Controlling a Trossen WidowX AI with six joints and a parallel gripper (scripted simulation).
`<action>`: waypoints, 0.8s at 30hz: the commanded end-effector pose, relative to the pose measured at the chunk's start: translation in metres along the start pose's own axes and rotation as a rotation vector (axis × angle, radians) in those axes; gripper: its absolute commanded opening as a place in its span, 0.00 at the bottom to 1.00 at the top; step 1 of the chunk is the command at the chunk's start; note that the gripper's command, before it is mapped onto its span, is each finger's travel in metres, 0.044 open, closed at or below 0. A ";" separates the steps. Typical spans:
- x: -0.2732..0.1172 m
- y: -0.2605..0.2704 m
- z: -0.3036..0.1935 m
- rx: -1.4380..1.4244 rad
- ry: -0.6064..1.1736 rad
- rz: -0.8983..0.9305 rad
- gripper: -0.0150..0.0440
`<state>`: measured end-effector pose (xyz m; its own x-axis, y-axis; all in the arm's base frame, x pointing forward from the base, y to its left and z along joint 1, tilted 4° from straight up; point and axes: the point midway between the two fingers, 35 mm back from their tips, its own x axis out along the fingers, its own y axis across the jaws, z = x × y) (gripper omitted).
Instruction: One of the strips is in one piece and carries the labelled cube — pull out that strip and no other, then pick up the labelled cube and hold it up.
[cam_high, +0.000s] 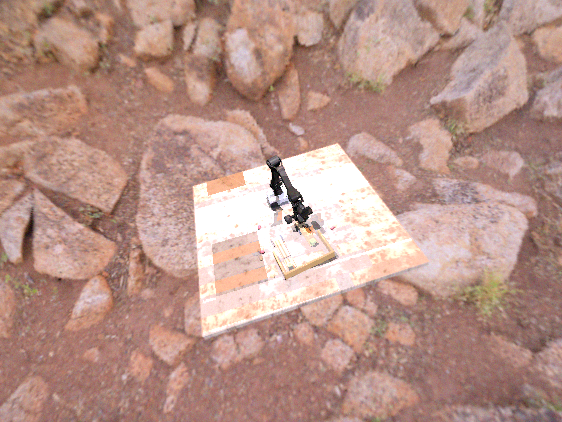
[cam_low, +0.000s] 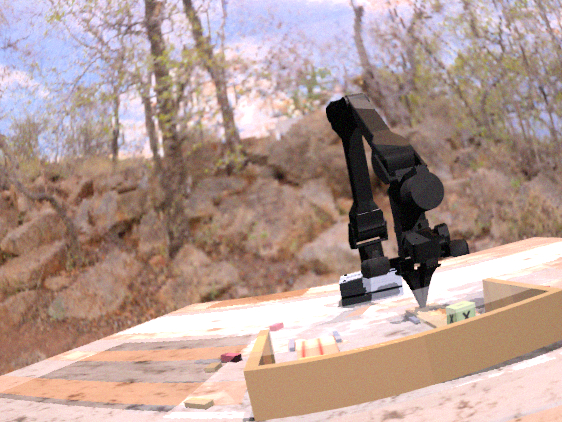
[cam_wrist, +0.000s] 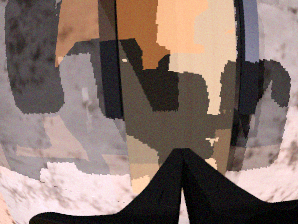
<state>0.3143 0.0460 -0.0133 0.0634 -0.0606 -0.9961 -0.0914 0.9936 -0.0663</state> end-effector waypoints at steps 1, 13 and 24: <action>0.004 0.000 -0.012 0.002 0.021 0.001 0.25; 0.004 0.000 -0.030 0.002 0.022 0.001 0.25; 0.004 0.001 -0.047 0.002 0.024 0.001 0.25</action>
<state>0.2784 0.0430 -0.0152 0.0623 -0.0602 -0.9962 -0.0915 0.9936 -0.0657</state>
